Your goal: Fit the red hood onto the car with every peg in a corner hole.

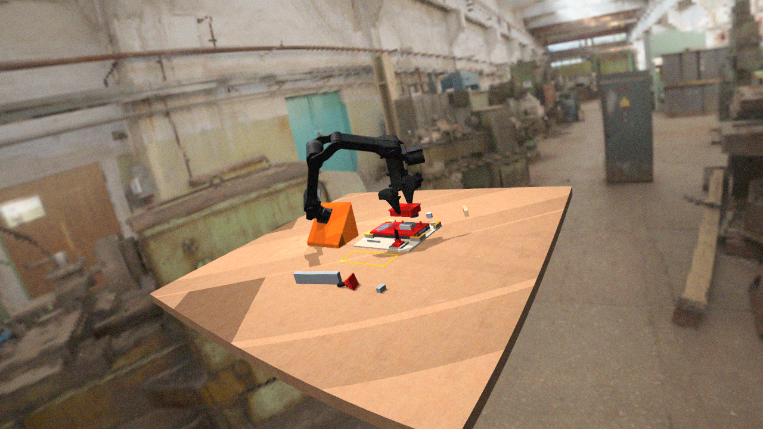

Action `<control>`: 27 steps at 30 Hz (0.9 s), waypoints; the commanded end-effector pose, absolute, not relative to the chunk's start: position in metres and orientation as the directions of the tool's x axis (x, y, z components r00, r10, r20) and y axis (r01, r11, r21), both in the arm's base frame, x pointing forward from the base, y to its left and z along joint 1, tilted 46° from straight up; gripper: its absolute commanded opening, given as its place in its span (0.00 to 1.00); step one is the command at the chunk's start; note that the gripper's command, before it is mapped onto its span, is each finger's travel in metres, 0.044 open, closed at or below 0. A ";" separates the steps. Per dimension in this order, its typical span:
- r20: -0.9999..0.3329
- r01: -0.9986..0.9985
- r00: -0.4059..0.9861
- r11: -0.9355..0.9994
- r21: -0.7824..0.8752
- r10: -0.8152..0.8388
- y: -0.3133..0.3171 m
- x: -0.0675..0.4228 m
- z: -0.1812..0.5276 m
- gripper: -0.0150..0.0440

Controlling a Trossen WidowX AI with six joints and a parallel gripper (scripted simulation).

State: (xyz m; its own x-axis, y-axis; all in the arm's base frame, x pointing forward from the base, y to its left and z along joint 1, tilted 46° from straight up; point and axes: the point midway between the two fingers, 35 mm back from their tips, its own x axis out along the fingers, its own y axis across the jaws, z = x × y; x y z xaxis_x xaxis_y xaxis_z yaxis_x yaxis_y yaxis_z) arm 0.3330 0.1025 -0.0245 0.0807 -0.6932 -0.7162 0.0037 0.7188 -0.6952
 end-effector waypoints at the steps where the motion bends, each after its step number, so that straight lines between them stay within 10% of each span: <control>1: -0.711 -0.007 0.079 0.713 -0.701 -0.699 0.091 0.333 -0.039 0.25; 27: -0.710 -0.007 0.079 0.712 -0.702 -0.700 0.077 0.332 -0.054 0.25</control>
